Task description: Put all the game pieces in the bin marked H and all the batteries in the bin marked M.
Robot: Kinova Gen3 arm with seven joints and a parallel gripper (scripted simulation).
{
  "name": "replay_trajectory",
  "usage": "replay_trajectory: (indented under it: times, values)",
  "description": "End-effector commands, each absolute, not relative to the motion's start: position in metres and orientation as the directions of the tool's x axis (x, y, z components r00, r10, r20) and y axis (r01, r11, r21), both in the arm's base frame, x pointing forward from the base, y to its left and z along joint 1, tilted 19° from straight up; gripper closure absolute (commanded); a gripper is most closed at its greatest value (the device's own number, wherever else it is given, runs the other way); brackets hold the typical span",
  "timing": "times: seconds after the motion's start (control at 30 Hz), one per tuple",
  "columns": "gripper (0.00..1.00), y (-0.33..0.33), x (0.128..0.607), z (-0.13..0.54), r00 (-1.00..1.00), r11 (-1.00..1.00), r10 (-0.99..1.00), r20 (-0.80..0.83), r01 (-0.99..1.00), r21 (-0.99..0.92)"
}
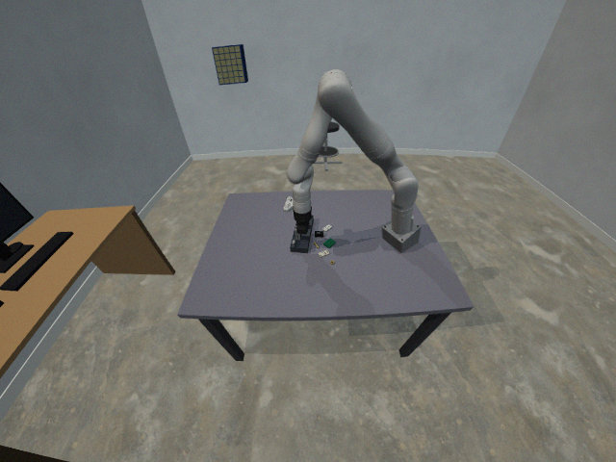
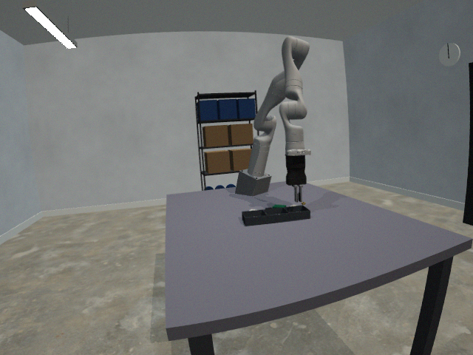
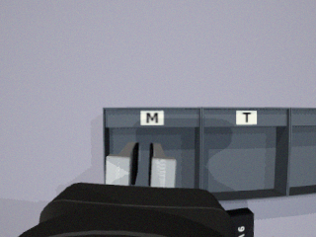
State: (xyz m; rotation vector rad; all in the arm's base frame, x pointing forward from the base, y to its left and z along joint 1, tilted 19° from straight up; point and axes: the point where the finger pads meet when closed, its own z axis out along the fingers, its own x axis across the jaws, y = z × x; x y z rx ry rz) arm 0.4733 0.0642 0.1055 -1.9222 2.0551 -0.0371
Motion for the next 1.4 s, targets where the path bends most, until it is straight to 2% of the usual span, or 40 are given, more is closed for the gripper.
replay_trajectory:
  times: [0.0, 0.63, 1.37]
  values:
    - [0.69, 0.066, 0.474, 0.107, -0.034, 0.087, -0.975, -0.217, -0.967, -0.241]
    - [0.69, 0.075, 0.485, 0.064, -0.034, 0.087, -0.976, -0.217, -0.967, -0.241]
    - [0.69, 0.075, 0.485, 0.064, -0.034, 0.087, -0.976, -0.217, -0.967, -0.241]
